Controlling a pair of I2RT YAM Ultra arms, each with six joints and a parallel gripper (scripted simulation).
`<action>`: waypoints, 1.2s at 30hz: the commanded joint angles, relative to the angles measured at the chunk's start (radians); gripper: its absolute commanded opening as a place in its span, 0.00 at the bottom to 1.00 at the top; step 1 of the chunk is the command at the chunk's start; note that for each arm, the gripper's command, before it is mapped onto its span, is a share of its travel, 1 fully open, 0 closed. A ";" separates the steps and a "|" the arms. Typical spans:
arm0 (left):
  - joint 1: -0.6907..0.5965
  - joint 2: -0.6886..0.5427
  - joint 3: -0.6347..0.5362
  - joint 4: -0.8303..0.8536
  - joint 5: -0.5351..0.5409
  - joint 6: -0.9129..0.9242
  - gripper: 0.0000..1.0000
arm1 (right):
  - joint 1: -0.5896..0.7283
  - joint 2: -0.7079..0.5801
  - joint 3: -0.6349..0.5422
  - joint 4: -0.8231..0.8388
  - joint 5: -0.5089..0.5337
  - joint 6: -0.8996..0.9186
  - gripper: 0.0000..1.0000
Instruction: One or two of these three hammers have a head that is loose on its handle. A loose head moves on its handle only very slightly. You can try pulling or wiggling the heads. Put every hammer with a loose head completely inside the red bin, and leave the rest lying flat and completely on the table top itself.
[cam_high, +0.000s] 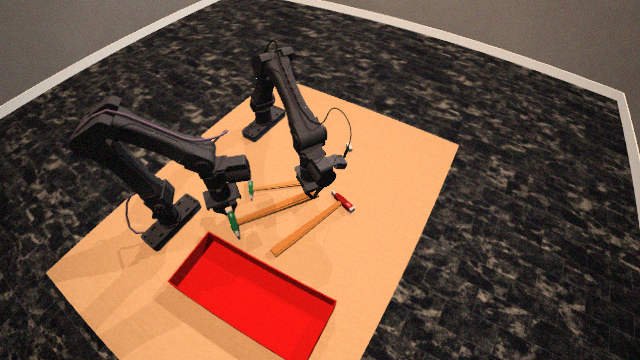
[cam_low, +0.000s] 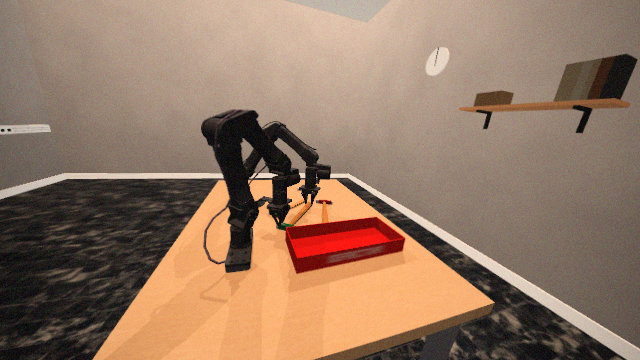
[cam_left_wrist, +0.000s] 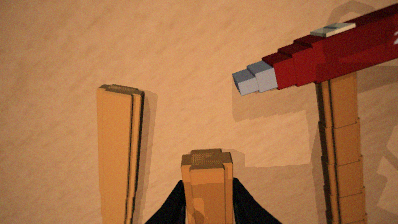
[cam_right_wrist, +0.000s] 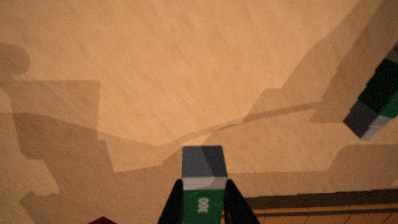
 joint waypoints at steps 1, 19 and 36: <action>-0.002 -0.004 0.005 0.000 -0.001 0.000 0.25 | -0.011 0.018 0.000 -0.007 -0.013 -0.006 0.04; 0.016 0.004 0.010 0.014 -0.052 -0.001 0.25 | -0.009 0.029 -0.007 -0.096 0.006 0.000 0.16; 0.025 0.003 0.012 0.018 -0.085 -0.001 0.25 | -0.033 -0.050 -0.064 -0.076 0.000 -0.031 0.16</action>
